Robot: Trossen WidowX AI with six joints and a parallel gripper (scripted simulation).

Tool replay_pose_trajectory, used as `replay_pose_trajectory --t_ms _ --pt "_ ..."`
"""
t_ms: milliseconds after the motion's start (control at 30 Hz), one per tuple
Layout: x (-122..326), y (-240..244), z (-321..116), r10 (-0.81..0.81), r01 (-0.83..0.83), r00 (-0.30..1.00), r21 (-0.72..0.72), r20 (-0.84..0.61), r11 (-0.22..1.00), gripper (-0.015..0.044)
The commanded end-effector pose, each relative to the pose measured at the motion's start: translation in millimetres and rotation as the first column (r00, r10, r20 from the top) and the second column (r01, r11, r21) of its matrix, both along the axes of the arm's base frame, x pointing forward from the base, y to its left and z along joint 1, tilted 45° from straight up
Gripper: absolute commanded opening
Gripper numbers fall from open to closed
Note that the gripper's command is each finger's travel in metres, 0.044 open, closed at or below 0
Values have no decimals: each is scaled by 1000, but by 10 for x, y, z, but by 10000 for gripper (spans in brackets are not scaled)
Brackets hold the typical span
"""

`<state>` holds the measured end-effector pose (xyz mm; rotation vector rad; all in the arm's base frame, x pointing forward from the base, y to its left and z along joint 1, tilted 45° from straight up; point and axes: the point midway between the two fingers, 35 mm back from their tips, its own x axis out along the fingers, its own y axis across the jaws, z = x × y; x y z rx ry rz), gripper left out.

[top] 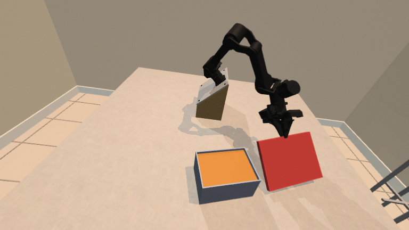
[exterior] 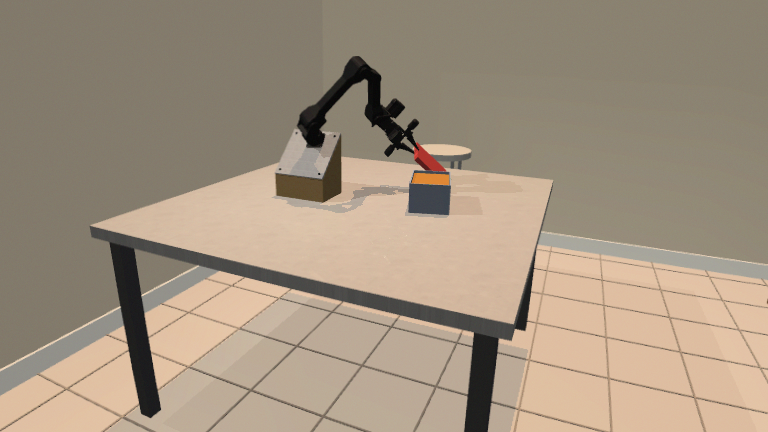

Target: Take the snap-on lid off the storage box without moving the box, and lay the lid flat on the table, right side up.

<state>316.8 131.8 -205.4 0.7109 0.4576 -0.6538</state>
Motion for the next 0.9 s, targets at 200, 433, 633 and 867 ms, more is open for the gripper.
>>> replay_pose_trajectory --t_ms 200,433,633,867 --pt "-3 -43 -55 6 -6 1000 2 0 1000 0" --pt "-6 -83 -96 6 -6 1000 1 0 1000 0" --pt "-9 -118 -130 6 -6 1000 1 0 1000 0" --pt "-13 -158 -170 6 -6 1000 1 0 1000 0"
